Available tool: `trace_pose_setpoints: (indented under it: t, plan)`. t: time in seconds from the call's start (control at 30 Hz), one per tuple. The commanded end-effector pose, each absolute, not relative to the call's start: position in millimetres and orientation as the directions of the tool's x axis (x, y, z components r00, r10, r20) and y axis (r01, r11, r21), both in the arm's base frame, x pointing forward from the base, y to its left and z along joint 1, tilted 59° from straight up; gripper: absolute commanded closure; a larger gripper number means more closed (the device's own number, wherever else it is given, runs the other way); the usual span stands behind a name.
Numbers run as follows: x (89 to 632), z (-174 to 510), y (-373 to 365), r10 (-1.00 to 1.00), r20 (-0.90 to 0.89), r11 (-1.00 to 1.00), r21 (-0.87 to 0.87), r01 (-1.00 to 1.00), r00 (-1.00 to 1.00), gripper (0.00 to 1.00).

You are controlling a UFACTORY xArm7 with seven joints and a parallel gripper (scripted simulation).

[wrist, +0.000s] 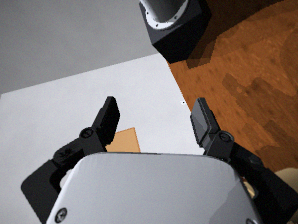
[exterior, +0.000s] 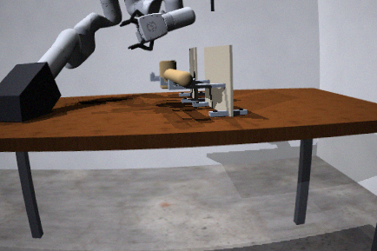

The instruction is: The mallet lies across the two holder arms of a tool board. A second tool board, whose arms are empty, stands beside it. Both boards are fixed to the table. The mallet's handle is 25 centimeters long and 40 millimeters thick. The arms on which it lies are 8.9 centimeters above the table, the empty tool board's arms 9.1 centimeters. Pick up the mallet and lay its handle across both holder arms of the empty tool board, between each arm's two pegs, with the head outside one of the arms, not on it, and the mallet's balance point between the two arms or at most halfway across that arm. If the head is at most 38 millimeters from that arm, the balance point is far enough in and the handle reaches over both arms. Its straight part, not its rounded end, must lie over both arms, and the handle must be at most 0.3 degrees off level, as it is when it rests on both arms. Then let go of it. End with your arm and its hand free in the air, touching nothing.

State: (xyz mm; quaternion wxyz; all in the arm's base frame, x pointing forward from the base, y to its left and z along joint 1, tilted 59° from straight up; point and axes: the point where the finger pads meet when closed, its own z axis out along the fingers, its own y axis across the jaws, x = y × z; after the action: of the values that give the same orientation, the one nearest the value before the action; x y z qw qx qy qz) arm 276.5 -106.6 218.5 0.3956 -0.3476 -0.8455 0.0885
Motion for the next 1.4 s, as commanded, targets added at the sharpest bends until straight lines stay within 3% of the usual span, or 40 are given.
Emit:
trace_pose_setpoints:
  t: [0.0, 0.63, 0.97, 1.37]
  plan:
    - [276, 219, -108, 0.660, 0.606, 0.740, -0.424, 0.521, -0.444, 0.00]
    - [280, 217, -109, 0.660, 0.609, 0.736, -0.408, 0.540, -0.440, 0.00]
    - [338, 176, -135, 0.661, 0.648, 0.600, -0.156, 0.784, -0.378, 0.00]
    - [397, 134, -160, 0.631, 0.704, 0.360, 0.107, 0.927, -0.327, 0.00]
